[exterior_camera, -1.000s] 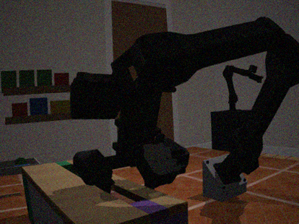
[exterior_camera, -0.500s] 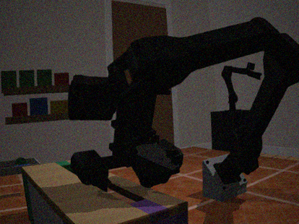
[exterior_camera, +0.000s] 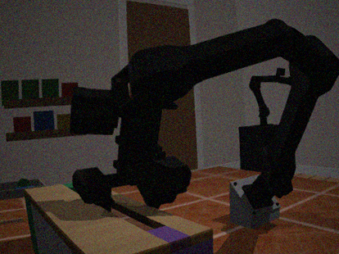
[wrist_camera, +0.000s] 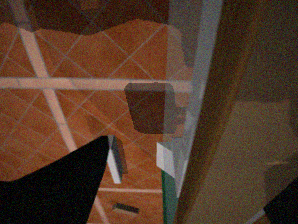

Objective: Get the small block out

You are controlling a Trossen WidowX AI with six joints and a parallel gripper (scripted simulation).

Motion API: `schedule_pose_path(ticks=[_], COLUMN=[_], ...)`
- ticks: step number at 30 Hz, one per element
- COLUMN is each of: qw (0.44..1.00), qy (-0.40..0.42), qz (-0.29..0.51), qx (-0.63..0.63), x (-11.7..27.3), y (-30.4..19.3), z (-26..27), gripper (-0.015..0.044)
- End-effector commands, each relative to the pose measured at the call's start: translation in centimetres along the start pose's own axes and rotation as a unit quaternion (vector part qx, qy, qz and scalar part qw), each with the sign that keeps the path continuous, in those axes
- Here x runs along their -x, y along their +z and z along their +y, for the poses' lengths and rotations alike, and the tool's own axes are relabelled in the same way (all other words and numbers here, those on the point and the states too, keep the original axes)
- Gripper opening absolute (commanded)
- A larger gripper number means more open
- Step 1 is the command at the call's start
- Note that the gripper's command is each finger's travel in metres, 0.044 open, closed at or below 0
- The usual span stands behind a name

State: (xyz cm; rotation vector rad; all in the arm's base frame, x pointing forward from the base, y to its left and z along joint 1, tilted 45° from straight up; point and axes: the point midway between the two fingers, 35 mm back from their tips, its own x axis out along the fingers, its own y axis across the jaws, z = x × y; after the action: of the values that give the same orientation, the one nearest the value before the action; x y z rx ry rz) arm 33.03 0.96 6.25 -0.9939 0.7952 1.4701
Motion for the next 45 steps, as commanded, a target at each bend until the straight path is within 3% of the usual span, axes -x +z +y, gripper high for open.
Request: schedule_pose_path(ticks=[1,45], qw=[1.000,1.000], qy=[0.001,0.001], qz=[0.002,0.005], qx=[-0.001,0.000], x=[-0.5,-3.6], y=[-1.4,-10.4], z=[0.0,0.0], gripper=[0.0400,0.0400])
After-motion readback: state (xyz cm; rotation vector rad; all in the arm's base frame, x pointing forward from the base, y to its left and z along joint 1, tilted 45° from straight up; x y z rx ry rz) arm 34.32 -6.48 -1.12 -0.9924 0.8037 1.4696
